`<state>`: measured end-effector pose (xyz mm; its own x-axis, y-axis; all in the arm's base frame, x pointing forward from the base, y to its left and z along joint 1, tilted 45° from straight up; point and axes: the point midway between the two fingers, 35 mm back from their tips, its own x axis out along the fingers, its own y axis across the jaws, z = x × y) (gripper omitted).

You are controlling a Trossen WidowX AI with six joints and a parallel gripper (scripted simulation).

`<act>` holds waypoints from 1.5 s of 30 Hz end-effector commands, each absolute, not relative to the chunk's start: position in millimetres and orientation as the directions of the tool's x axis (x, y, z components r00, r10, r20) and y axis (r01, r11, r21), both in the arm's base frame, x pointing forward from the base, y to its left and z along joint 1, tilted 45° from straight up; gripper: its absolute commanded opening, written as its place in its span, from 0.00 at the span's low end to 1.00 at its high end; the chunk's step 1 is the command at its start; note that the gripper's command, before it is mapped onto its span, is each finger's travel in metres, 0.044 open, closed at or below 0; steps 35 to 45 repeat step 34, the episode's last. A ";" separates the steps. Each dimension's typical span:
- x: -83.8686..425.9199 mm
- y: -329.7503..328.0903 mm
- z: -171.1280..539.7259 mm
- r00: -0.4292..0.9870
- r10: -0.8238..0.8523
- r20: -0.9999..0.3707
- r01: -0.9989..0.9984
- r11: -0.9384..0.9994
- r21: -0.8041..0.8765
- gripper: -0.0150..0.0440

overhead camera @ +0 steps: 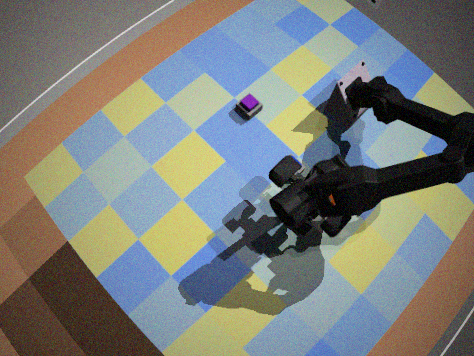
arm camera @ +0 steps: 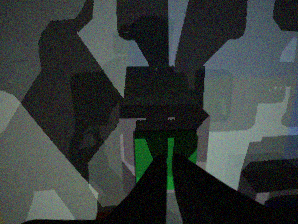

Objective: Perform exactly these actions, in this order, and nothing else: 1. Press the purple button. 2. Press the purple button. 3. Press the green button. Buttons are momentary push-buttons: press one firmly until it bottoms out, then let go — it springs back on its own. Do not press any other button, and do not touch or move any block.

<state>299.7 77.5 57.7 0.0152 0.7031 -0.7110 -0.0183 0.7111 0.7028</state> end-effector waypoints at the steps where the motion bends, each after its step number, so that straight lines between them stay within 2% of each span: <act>1: 298.2 79.6 56.8 0.009 0.706 -0.708 -0.013 0.708 0.706 0.29; 11: 298.2 79.6 56.8 0.009 0.706 -0.708 -0.013 0.708 0.706 0.29; 18: 298.0 55.9 80.2 0.009 0.705 -0.709 -0.013 0.709 0.705 0.29; 21: 290.5 62.9 106.9 0.008 0.705 -0.709 -0.013 0.709 0.705 0.42; 26: 248.6 85.0 187.4 0.007 0.706 -0.708 -0.011 0.708 0.706 0.64; 32: 240.1 88.0 198.4 0.007 0.707 -0.708 -0.011 0.708 0.706 0.91; 45: 240.1 88.0 198.4 0.007 0.707 -0.708 -0.011 0.708 0.706 0.93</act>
